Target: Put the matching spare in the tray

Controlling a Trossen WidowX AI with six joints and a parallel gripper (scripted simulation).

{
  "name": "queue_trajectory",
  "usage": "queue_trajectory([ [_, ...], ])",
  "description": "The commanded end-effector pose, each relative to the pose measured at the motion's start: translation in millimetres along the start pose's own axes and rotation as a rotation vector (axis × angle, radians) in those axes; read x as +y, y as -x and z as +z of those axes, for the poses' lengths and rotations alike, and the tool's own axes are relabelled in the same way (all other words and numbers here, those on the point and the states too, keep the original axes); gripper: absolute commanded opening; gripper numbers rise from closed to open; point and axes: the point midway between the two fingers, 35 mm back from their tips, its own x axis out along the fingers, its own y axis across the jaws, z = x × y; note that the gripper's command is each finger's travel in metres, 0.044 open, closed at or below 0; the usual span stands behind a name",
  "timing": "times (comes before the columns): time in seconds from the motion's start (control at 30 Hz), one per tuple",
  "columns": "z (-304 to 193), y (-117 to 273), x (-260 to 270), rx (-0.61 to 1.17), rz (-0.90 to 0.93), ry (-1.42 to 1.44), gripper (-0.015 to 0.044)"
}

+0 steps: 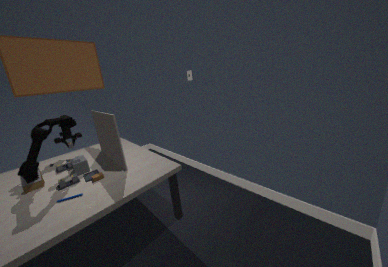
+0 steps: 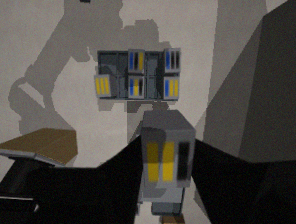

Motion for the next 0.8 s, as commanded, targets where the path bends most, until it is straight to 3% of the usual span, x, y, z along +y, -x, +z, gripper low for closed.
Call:
queue_trajectory([
  [0.0, -31.6, 6.5, -17.6, -0.004, -0.017, 0.009, 0.0000],
  [0.77, -224.0, 11.1, -53.2, 0.066, -0.027, 0.024, 0.0000],
])
